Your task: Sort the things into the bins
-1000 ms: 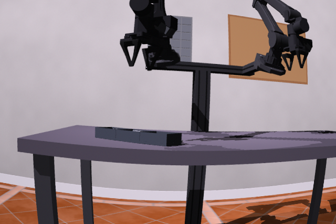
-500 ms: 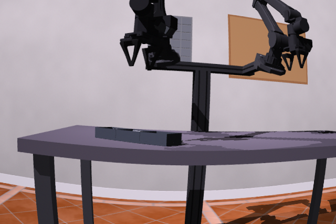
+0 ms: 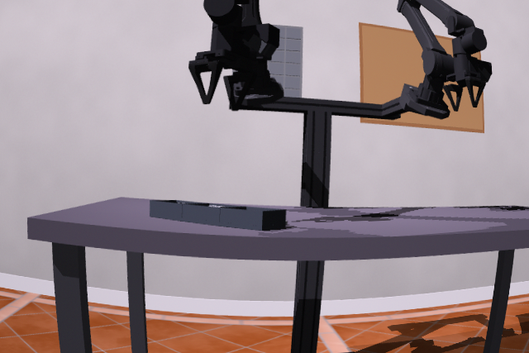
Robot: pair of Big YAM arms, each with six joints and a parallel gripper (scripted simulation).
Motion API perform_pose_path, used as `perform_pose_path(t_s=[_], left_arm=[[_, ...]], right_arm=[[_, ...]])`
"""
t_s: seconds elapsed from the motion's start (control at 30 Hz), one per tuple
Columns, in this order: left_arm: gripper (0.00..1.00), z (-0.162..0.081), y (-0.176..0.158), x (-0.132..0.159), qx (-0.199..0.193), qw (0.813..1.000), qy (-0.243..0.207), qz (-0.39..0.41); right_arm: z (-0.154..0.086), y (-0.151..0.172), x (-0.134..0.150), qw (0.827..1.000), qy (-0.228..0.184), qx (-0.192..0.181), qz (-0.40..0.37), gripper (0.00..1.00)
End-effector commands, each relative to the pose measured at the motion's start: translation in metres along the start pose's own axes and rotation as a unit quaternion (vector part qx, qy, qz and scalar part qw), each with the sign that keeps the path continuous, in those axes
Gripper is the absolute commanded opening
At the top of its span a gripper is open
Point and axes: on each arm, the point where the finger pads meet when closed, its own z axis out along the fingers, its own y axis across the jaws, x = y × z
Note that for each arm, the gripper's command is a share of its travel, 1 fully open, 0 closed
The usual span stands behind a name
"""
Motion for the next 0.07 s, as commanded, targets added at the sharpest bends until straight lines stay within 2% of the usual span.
perform_pose_path(t_s=[0.0,0.03], left_arm=[[1.0,-0.0002,0.0037,-0.0015,-0.005,1.0,-0.001,-0.009],[1.0,-0.0002,0.0037,-0.0015,-0.005,1.0,-0.001,-0.009]], right_arm=[[-0.0067,-0.0124,-0.0051,1.0,-0.005,0.011,0.001,1.0],[-0.0067,-0.0124,-0.0051,1.0,-0.005,0.011,0.001,1.0]])
